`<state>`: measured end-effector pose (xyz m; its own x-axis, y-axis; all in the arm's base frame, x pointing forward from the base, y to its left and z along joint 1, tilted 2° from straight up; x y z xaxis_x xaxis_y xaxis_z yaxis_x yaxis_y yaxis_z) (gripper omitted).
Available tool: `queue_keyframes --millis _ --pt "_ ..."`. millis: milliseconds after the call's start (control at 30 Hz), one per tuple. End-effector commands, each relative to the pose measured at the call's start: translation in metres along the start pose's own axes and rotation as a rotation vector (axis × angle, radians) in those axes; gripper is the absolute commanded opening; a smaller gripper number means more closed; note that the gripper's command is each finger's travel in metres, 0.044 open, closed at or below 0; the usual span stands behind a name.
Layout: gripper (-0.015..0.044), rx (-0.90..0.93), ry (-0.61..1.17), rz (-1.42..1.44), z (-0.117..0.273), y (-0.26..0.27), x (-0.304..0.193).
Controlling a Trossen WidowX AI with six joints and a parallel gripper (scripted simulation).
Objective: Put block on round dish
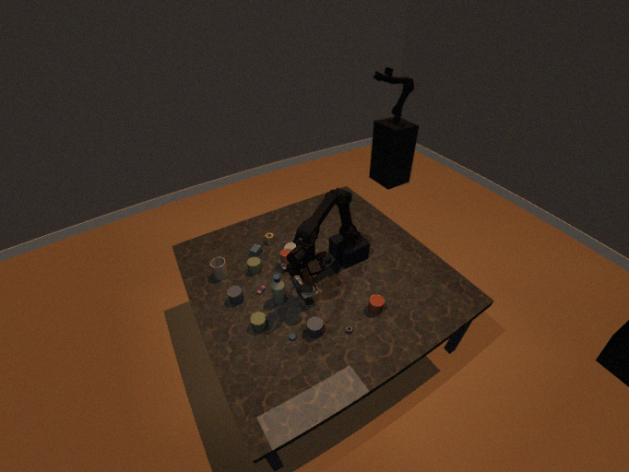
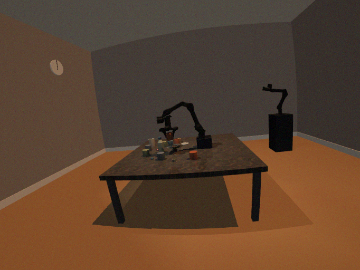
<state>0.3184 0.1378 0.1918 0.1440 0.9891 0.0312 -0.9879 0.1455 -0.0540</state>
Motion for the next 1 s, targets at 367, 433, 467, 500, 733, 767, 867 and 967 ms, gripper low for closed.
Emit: queue_keyframes --millis 367,433,467,500,733,767,867,967 --pt "0.0000 -0.001 -0.001 0.000 0.000 0.000 0.000" --pt "0.0000 -0.001 -0.001 0.000 0.000 0.000 0.000" --pt "0.0000 -0.001 -0.001 0.000 0.000 0.000 0.000" --pt "0.0000 -0.001 -0.001 0.000 0.000 0.000 0.000" --pt "0.0000 -0.001 -0.001 0.000 0.000 0.000 0.000" --pt "0.0000 -0.001 -0.001 0.000 -0.001 0.000 0.001" --pt "0.0000 -0.001 -0.003 0.001 -0.012 0.010 0.014" --pt "0.0000 0.000 -0.005 0.001 -0.025 0.025 0.030"
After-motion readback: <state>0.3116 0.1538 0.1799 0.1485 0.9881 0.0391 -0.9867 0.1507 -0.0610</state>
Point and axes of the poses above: the point midway between the two fingers, 35 mm back from their tips, its own z axis back along the fingers, its own y axis across the jaws, x = y × z, the point moved 7 cm from there along z, back along the fingers, and after that the axes turned 4 degrees about -z, right-handed, at the moved point
